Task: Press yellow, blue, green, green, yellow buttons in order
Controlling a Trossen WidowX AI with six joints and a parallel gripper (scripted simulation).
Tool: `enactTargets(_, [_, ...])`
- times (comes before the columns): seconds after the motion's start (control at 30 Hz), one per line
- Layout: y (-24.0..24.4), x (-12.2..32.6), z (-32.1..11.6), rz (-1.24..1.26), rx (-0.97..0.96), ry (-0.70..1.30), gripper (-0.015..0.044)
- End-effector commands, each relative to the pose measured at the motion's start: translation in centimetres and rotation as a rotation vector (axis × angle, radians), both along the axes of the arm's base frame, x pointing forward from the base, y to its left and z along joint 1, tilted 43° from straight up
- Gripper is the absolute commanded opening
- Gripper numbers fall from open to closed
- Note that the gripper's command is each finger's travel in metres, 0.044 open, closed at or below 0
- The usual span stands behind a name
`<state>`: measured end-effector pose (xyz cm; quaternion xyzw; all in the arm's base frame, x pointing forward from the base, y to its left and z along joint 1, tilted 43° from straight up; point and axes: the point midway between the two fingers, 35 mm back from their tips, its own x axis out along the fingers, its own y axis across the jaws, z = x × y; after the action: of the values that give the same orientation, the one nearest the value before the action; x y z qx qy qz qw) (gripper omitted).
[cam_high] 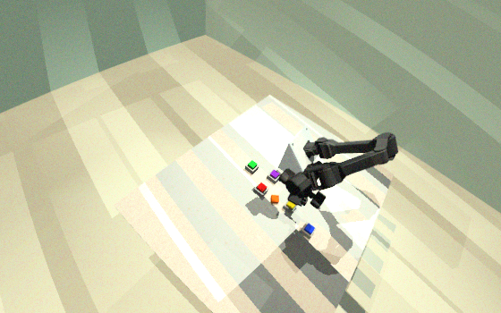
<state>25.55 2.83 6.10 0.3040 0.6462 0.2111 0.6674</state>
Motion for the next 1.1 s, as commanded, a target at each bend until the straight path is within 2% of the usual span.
enactTargets(0.0, [-2.5, -0.2, 2.9, -0.004, -0.008, -0.02, 0.002])
enactTargets(0.23, [-2.0, 0.5, 3.5, -0.005, -0.011, -0.02, 0.002])
enactTargets(0.4, [3.6, 4.4, 9.2, -0.006, -0.012, -0.024, 0.002])
enactTargets(0.5, [5.6, 5.1, 11.1, -0.004, -0.002, -0.026, 0.002])
enactTargets(0.73, [5.8, 5.1, 10.9, -0.004, -0.002, -0.026, 0.002])
enactTargets(0.9, [9.6, 5.7, 6.8, -0.004, 0.001, -0.027, 0.002])
enactTargets(1.07, [9.8, 5.7, 6.6, -0.004, 0.001, -0.027, 0.002])
